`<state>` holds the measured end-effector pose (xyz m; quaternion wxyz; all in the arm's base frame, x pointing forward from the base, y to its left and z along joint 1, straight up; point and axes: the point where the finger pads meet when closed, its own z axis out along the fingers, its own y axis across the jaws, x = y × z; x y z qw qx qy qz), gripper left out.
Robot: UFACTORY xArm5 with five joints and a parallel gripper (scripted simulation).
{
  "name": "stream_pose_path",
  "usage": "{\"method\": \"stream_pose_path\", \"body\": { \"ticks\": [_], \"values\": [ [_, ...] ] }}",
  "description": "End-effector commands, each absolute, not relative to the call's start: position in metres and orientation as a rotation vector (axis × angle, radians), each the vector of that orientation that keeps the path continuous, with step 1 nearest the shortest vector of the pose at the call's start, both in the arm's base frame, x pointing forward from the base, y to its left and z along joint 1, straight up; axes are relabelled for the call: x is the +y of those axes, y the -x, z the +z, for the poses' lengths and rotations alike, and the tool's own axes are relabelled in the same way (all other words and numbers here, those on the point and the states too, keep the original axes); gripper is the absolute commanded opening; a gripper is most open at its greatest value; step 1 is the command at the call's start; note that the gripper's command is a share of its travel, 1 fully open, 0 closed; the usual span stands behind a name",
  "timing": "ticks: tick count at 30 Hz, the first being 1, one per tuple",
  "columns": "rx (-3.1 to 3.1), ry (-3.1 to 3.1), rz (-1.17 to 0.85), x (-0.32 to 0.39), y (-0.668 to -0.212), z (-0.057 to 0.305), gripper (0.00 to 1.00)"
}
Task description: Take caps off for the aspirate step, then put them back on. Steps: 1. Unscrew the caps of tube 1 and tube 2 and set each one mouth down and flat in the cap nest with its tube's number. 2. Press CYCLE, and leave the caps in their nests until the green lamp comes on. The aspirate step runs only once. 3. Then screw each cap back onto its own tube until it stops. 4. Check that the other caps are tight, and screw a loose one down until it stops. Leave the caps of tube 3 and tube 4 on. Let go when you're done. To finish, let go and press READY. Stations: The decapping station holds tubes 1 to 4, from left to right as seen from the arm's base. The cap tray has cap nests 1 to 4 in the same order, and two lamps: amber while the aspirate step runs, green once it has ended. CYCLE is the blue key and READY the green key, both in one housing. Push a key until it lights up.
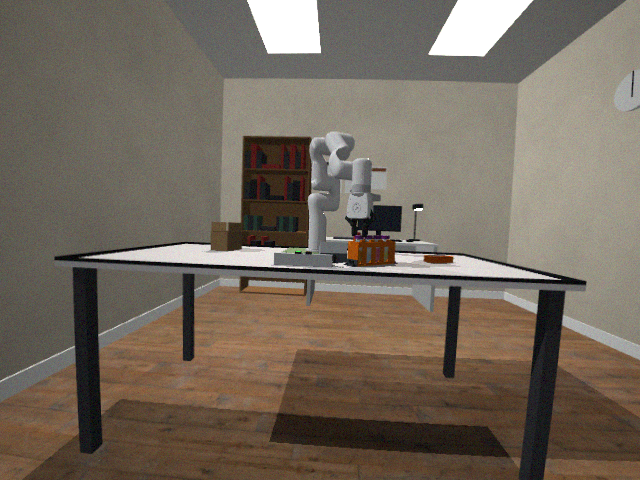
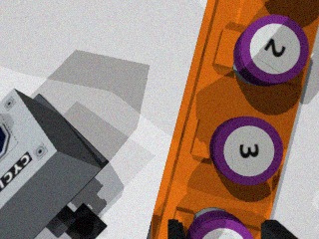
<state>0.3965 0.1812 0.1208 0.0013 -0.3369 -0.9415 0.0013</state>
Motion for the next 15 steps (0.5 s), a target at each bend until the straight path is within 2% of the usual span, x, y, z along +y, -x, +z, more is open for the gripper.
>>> {"method": "stream_pose_path", "body": {
  "ticks": [1,15],
  "values": [
    [-2.963,1.060,0.008,0.1817,-0.3975,0.1192,0.46],
    [-2.963,1.060,0.008,0.1817,-0.3975,0.1152,0.46]
  ]
}}
